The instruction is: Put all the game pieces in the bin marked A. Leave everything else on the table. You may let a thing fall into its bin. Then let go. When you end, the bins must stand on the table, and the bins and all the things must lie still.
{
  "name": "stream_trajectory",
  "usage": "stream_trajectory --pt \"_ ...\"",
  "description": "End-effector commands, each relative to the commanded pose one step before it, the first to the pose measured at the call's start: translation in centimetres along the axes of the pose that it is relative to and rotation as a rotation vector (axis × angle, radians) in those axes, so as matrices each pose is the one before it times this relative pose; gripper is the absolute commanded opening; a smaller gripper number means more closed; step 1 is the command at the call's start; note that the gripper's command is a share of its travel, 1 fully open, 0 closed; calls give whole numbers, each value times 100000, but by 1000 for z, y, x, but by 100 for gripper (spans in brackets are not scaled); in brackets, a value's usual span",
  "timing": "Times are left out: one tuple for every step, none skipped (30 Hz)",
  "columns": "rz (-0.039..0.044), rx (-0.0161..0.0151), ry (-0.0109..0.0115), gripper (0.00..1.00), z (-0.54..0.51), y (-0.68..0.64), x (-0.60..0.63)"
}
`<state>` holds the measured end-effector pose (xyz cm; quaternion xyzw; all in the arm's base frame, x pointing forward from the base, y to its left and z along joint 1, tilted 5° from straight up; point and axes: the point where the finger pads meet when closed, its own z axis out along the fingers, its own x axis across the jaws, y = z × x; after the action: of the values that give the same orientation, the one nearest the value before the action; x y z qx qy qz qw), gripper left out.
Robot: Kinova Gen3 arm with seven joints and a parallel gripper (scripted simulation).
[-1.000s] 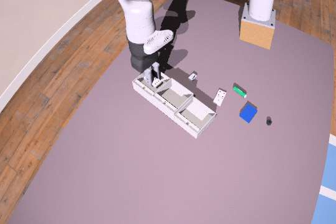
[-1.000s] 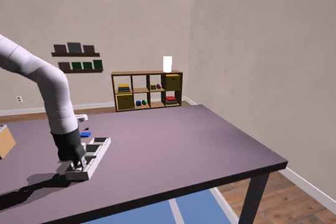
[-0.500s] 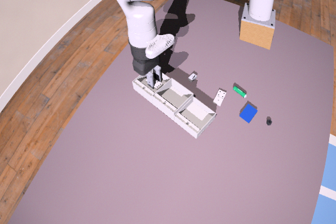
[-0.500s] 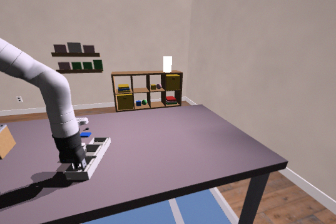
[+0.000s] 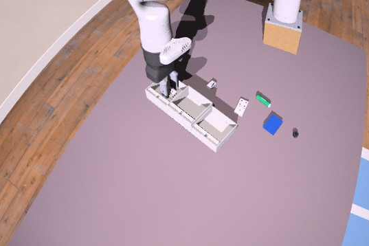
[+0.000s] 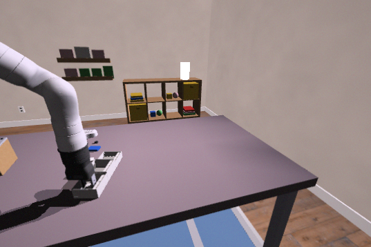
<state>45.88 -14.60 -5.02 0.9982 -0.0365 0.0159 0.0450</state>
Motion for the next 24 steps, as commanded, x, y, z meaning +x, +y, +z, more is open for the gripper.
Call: stream_trajectory --pt "-6 -64 183 65 -82 15 72" --pt "0 0 0 65 0 0 0" --pt "0 0 0 65 0 0 0" --pt "0 0 0 65 0 0 0" --pt "0 0 0 65 0 0 0" --pt "0 0 0 65 0 0 0" --pt "0 0 0 65 0 0 0" --pt "0 0 0 65 0 0 0" --pt "12 6 -12 65 -122 1 -5" --pt "0 -1 1 65 -130 -2 -1" --pt "0 1 -2 65 -140 3 3" --pt "0 0 0 65 -133 0 0" --pt "0 0 0 65 -133 0 0" --pt "0 0 0 65 0 0 0" --pt "0 0 0 65 0 0 0" --pt "0 -1 1 65 -127 -3 -1" --pt "0 1 -1 65 -139 3 1" --pt "0 0 0 65 -133 0 0" --pt "0 0 0 65 -133 0 0" --pt "0 0 0 65 -133 0 0" --pt "0 0 0 65 -133 0 0" --pt "0 0 0 65 -133 0 0" --pt "0 0 0 65 -133 0 0" --pt "0 0 0 65 -133 0 0"
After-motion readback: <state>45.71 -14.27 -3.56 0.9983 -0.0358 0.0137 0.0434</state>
